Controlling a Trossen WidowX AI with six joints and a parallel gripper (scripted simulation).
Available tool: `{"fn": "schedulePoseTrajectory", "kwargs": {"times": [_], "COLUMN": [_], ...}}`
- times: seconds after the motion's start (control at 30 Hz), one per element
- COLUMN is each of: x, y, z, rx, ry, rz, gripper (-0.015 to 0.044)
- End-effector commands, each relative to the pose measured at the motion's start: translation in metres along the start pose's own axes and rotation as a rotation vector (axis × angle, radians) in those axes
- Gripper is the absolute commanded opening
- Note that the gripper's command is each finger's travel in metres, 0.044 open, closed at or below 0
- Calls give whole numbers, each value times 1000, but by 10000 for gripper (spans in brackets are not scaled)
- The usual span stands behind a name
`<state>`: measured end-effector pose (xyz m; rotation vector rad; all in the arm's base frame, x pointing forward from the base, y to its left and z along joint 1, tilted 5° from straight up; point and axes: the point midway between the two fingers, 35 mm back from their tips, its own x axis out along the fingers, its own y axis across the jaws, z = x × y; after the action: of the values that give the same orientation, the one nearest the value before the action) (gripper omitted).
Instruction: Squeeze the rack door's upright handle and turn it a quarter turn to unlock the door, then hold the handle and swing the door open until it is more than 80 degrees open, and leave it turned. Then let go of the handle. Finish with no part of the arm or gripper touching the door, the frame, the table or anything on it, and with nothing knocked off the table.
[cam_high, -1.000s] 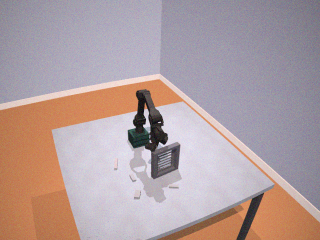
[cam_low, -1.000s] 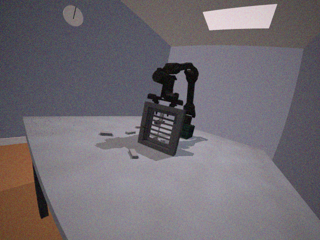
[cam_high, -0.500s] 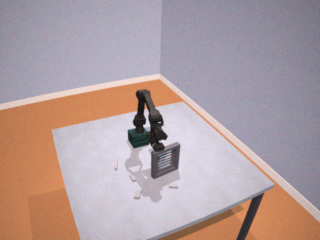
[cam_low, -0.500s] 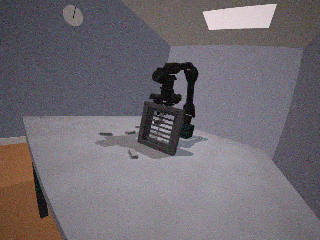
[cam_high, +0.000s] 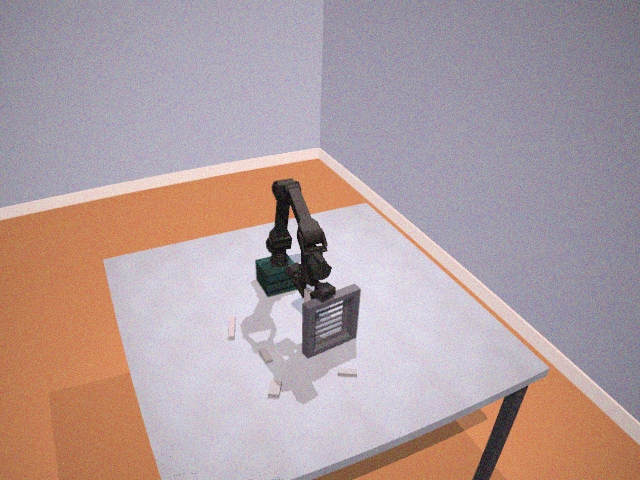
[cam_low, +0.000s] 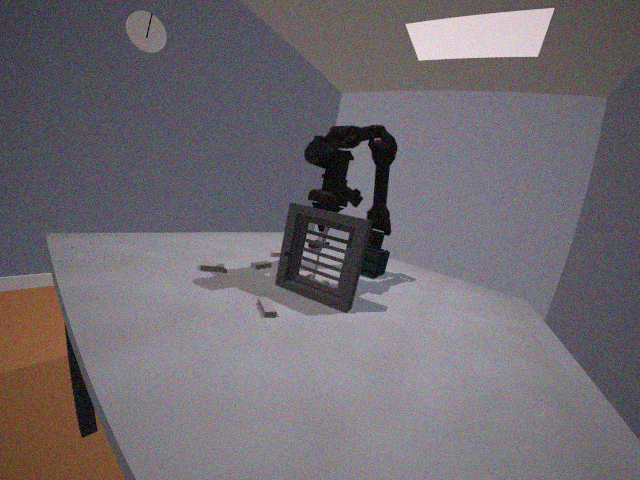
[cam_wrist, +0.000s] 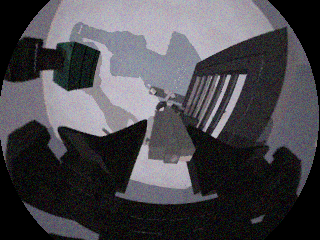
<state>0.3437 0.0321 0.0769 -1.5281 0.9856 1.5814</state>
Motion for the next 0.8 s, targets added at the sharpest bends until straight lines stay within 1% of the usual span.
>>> {"fn": "schedulePoseTrajectory", "kwargs": {"times": [0.0, 0.1, 0.53, 0.77], "x": [0, 0, 0, 0], "y": [0, 0, 0, 1], "z": [0, 0, 0, 1], "rx": [-13, -13, -13, 39], "ry": [1, 1, 1, 0], "rz": [1, 1, 1, 1], "gripper": [178, 99, 12, 10]}}
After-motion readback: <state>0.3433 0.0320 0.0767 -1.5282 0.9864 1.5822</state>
